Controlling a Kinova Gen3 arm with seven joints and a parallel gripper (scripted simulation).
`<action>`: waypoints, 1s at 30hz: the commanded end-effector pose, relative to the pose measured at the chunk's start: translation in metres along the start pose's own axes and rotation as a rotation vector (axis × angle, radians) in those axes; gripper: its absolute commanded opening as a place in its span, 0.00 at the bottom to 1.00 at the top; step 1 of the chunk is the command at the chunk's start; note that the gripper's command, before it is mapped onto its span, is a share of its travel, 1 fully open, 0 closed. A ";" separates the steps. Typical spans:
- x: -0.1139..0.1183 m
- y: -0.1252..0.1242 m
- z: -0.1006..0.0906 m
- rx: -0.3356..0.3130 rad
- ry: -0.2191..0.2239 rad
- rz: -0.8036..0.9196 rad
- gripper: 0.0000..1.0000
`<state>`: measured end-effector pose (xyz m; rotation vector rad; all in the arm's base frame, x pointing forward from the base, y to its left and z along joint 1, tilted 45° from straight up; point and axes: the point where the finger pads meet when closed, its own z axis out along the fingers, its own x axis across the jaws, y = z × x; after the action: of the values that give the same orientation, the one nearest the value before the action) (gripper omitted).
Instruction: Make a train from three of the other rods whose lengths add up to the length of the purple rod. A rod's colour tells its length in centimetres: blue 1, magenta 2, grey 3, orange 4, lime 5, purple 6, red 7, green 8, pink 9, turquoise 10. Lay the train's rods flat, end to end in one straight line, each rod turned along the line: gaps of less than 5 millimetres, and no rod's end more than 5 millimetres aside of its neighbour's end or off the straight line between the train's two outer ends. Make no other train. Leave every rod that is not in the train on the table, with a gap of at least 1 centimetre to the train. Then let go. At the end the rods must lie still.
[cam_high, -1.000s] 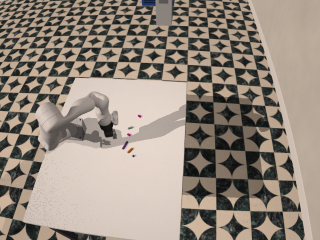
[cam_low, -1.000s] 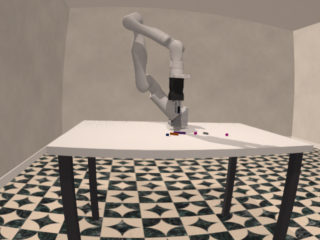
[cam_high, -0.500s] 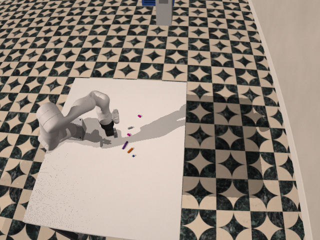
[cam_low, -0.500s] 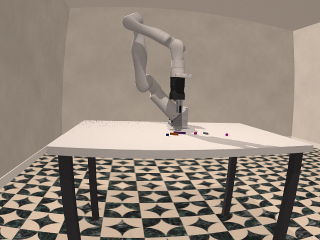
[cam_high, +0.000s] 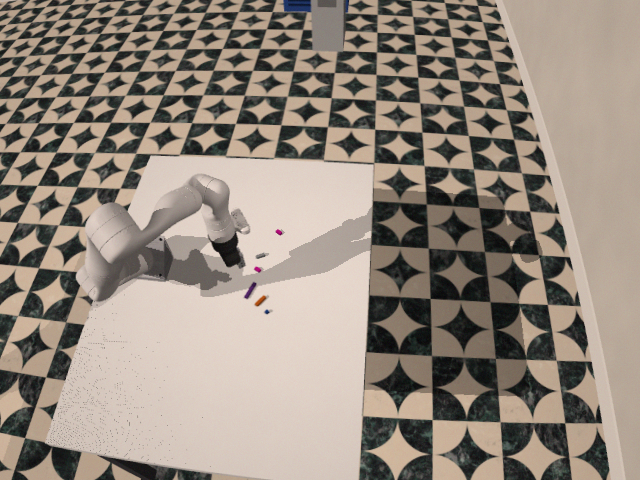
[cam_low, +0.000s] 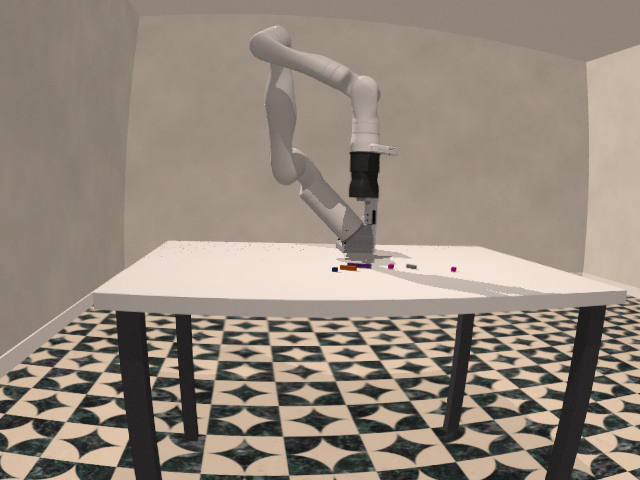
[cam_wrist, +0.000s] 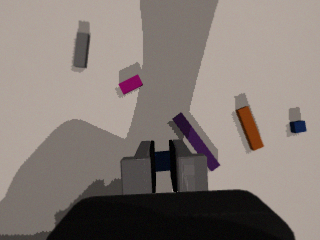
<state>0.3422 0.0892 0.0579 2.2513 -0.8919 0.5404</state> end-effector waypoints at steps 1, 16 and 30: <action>-0.001 -0.008 0.002 -0.011 0.000 -0.068 0.24; -0.013 -0.060 0.002 -0.011 0.003 -0.590 0.24; -0.022 -0.096 0.004 -0.005 -0.012 -1.000 0.24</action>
<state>0.3921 0.1483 0.0085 2.3489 0.2123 0.0974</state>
